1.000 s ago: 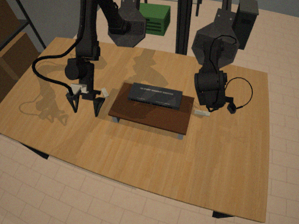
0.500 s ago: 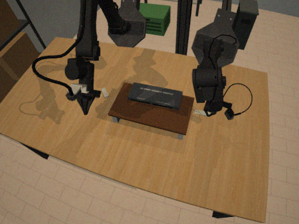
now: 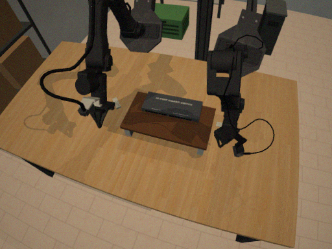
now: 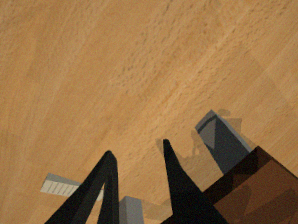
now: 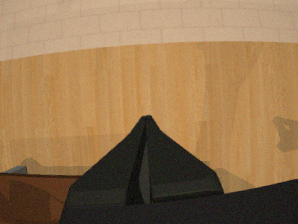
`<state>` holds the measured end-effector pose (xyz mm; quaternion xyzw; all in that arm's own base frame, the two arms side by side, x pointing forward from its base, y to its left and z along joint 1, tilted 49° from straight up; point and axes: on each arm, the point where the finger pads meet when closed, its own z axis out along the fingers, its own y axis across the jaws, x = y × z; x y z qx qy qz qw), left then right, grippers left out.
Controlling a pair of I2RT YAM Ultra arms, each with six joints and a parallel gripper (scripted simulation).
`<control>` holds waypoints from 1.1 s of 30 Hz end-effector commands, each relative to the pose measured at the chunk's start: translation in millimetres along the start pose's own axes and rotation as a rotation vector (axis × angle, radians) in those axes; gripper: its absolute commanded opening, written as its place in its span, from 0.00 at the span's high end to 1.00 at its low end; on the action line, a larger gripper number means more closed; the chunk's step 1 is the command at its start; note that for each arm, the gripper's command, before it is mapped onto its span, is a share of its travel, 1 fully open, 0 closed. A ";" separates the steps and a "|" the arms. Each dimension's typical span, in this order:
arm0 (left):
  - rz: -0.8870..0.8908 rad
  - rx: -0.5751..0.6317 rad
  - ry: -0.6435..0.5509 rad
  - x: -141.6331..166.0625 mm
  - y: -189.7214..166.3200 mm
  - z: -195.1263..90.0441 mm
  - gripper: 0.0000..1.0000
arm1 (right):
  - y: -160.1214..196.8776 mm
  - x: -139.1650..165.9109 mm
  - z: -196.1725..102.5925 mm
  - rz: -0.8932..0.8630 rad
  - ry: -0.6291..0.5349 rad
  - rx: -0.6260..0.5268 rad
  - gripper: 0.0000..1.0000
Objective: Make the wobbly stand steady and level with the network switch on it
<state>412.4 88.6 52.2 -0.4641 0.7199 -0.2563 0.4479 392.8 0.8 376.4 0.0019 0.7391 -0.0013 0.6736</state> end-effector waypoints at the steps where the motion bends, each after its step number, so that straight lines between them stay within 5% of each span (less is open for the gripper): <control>1: 0.078 -0.030 -0.007 -6.3 -10.4 -0.3 0.58 | 4.3 26.7 15.8 -0.014 0.115 -0.002 1.00; 16: 0.193 0.063 -0.060 -23.8 -62.3 -7.3 0.58 | 12.4 188.3 46.6 -0.044 0.606 -0.011 1.00; 21: 0.255 0.081 -0.077 -28.8 -78.4 -12.1 0.58 | 7.9 157.9 58.8 -0.031 0.502 0.002 1.00; 22: 0.274 0.086 -0.082 -30.2 -83.4 -13.6 0.58 | 12.2 212.0 46.5 -0.036 0.653 -0.014 1.00; 24: 0.325 0.101 -0.097 -34.1 -97.1 -18.0 0.58 | 14.0 221.3 46.4 -0.036 0.682 -0.024 1.00; 33: 0.619 0.120 -0.148 -44.0 -156.3 -49.4 0.58 | 16.5 178.4 49.2 -0.036 0.563 -0.031 1.00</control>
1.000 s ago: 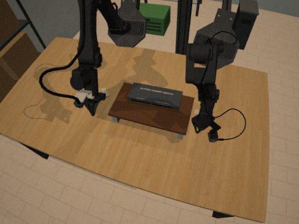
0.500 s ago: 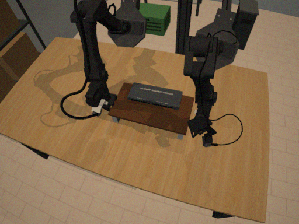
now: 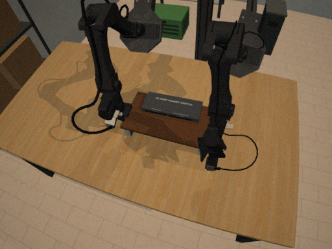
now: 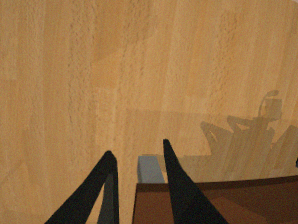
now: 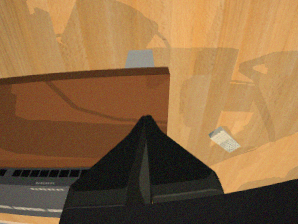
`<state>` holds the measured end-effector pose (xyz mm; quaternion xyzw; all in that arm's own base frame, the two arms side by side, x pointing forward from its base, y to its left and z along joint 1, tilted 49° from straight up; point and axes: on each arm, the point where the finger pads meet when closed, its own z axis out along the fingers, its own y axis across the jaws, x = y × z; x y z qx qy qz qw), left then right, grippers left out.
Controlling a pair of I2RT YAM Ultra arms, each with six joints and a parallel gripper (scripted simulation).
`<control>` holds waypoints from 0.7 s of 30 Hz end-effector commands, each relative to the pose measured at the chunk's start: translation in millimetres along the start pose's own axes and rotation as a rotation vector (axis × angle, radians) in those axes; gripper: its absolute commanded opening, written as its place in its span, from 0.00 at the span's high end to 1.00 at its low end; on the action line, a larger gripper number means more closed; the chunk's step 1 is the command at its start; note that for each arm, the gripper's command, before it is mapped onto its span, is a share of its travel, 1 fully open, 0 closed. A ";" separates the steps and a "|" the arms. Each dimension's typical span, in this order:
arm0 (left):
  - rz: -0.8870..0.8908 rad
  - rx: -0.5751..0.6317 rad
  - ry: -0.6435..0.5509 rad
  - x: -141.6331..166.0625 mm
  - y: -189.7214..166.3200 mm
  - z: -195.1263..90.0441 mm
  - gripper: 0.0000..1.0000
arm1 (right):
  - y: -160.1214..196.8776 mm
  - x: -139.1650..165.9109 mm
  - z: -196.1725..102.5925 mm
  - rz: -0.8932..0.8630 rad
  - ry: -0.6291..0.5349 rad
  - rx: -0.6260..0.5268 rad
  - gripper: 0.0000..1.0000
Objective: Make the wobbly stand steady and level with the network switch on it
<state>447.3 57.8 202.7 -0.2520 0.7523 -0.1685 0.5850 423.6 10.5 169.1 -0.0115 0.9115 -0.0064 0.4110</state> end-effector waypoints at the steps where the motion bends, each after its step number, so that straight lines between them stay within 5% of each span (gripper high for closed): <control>1: 0.166 -0.036 0.008 -16.7 -15.7 -9.9 0.58 | 7.1 -27.9 -18.0 -0.016 -0.090 -0.019 1.00; 5: 0.309 0.005 -0.051 -48.2 -54.5 -31.3 0.58 | 7.2 -7.2 4.9 -0.017 -0.019 -0.019 1.00; 13: 0.574 0.055 -0.171 -101.8 -119.9 -92.3 0.58 | 2.7 -17.7 7.3 -0.009 -0.046 -0.012 1.00; 21: 0.669 0.071 -0.196 -114.1 -141.7 -121.6 0.58 | -1.5 -16.8 14.0 -0.003 -0.044 -0.005 1.00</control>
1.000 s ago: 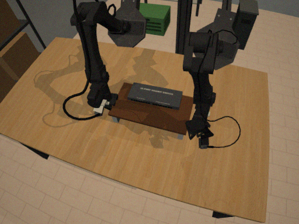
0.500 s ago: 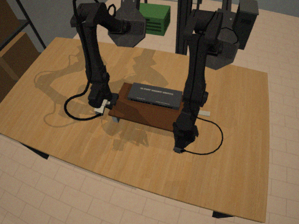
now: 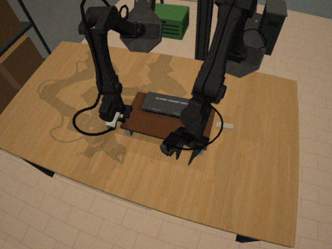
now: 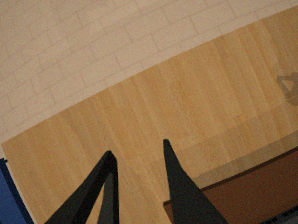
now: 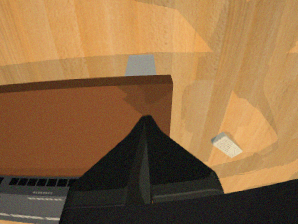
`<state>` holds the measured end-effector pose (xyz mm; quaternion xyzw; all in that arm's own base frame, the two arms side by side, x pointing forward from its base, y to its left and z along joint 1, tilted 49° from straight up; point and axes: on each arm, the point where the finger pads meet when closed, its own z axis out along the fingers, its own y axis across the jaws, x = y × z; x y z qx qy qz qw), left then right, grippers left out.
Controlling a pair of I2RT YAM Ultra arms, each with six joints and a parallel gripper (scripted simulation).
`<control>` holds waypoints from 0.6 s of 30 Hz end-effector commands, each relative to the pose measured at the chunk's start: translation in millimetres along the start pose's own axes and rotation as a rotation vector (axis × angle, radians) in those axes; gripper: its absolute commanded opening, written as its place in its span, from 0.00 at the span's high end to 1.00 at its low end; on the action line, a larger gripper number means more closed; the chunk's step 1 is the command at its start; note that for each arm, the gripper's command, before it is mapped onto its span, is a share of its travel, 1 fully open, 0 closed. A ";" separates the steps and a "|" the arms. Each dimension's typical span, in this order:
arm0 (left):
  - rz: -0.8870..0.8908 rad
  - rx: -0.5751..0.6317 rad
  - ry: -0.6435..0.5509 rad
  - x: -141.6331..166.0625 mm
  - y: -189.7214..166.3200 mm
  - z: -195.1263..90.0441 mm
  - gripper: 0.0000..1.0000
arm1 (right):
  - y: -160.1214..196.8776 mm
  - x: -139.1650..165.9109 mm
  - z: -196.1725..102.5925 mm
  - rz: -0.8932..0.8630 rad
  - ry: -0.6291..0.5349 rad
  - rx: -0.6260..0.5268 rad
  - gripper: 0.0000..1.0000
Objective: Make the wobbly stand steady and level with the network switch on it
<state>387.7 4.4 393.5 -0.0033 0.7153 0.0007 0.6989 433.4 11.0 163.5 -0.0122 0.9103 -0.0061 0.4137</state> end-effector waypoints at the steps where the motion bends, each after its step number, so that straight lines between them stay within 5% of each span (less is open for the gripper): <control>1: 0.049 -0.018 0.067 3.6 -1.8 -2.7 0.58 | -2.5 -14.1 4.1 -0.001 -0.037 -0.003 1.00; 2: 0.020 -0.013 0.041 -2.8 -2.7 -0.7 0.58 | -3.0 -14.0 5.1 -0.001 -0.037 -0.002 1.00; 3: -0.009 -0.005 -0.087 -44.5 -4.2 -21.7 0.58 | -4.7 -14.3 6.1 0.002 -0.038 0.001 1.00; 11: -0.009 -0.010 -0.079 -39.2 -0.3 -13.1 0.58 | -3.0 -16.7 10.7 -0.002 -0.043 0.001 1.00; 14: -0.008 0.006 0.019 2.1 -2.0 -3.0 0.58 | -4.8 -15.7 14.9 0.001 -0.040 0.002 1.00; 18: -0.007 0.015 -0.057 -26.4 -4.9 -12.4 0.58 | -0.3 -6.3 11.5 0.000 -0.021 0.000 1.00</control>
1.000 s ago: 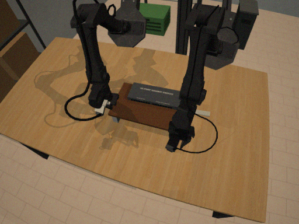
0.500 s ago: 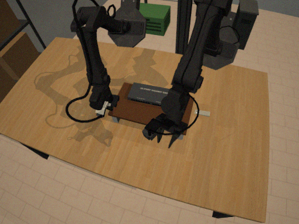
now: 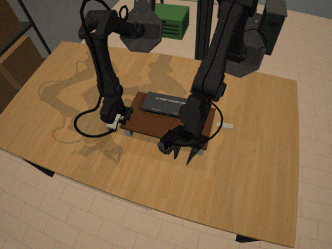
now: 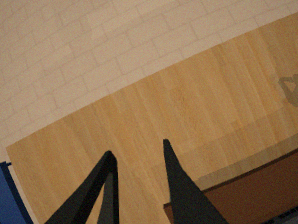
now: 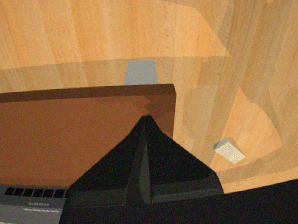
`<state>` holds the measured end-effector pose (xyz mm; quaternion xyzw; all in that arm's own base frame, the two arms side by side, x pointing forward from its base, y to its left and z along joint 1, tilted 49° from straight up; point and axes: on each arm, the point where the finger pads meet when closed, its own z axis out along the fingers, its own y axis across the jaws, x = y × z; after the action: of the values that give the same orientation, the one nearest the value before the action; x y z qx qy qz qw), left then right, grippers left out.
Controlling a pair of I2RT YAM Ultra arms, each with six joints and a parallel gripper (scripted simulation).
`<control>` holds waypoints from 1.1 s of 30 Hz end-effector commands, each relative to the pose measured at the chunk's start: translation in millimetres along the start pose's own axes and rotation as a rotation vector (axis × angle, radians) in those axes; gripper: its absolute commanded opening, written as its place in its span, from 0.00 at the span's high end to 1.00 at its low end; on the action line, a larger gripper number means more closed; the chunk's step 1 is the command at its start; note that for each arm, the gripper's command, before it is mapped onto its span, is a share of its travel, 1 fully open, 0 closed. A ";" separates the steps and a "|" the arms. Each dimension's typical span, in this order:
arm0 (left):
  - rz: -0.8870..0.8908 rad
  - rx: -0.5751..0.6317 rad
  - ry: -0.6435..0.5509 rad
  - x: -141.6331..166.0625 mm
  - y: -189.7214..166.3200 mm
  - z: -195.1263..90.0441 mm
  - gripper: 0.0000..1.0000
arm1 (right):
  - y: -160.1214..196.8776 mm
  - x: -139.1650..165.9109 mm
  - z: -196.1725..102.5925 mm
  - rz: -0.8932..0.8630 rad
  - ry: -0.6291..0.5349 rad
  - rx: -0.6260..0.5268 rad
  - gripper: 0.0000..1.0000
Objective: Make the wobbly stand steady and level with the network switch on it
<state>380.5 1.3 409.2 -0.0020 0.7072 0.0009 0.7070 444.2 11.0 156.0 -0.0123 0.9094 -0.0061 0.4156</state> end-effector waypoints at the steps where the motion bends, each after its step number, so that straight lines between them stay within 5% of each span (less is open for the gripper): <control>1: -0.009 0.013 -0.044 -15.5 -1.7 -5.4 0.58 | -0.4 2.0 3.5 0.000 0.004 0.000 1.00; 11: -0.009 0.013 -0.033 -13.2 -1.7 -5.4 0.58 | -0.8 11.0 21.0 0.000 0.030 0.001 1.00; 13: -0.009 0.013 -0.033 -13.2 -1.7 -5.4 0.58 | -3.5 9.0 -5.7 0.001 0.018 0.005 1.00; 21: -0.009 0.013 -0.033 -13.2 -1.7 -5.4 0.58 | 5.1 6.6 -29.3 -0.004 0.014 -0.002 1.00; 33: -0.009 0.013 -0.033 -13.2 -1.7 -5.4 0.58 | -0.9 6.1 -24.2 0.006 0.025 0.008 1.00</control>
<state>380.5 1.2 410.5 -0.0018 0.7056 0.0006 0.7086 425.4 11.1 168.4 -0.0127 0.9115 -0.0062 0.4112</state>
